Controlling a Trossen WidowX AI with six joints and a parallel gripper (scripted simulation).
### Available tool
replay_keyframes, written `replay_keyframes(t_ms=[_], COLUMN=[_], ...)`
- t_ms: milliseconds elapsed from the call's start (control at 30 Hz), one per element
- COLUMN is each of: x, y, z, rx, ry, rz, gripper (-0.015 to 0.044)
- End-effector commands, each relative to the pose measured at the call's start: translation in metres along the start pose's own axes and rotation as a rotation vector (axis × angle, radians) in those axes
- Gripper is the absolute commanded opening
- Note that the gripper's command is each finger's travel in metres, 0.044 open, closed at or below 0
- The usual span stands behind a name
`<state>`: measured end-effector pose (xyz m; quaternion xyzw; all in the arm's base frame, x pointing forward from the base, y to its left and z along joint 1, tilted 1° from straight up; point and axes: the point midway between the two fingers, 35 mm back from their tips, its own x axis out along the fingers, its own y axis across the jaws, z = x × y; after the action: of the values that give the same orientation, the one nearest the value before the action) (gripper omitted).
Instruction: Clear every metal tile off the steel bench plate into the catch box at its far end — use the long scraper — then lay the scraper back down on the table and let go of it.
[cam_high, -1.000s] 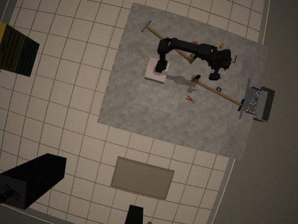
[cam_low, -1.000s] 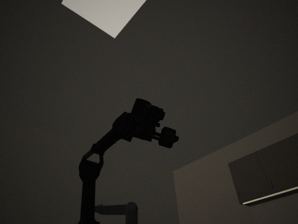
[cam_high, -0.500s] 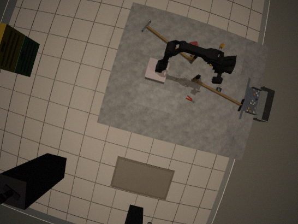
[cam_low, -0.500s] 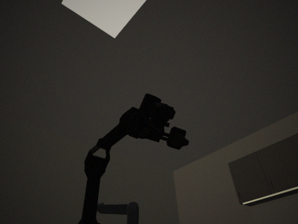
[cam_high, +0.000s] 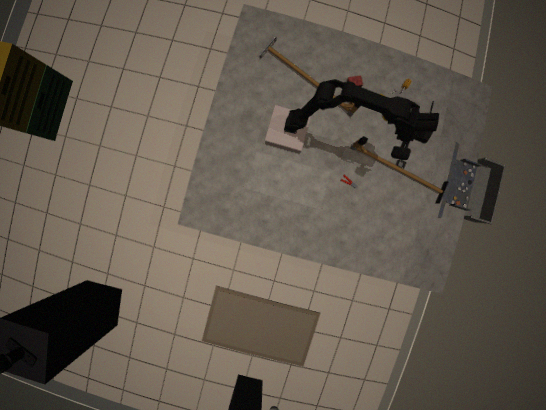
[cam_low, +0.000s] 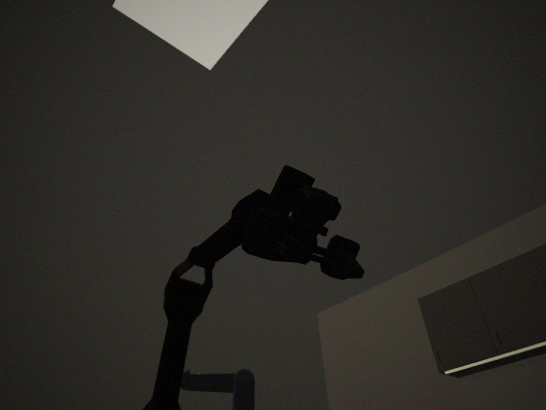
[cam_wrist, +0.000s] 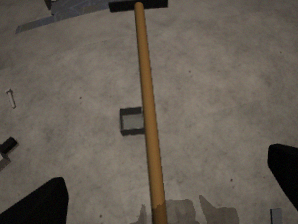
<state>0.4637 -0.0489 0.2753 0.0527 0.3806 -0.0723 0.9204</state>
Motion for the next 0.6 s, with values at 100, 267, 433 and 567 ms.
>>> replay_keyframes(t_ms=[100,267,433,567], x=[0.020,0.036,0.052,0.064], y=[-0.002,-0.003,-0.006,-0.007], z=[-0.001,-0.003,-0.005,-0.008], rx=[0.008,0.012,0.017,0.020], ry=[0.047,0.084,0.120,0.149], rz=[-0.003,-0.008,-0.014,-0.018], gripper=[0.0440,0.0440,0.0440,0.0440])
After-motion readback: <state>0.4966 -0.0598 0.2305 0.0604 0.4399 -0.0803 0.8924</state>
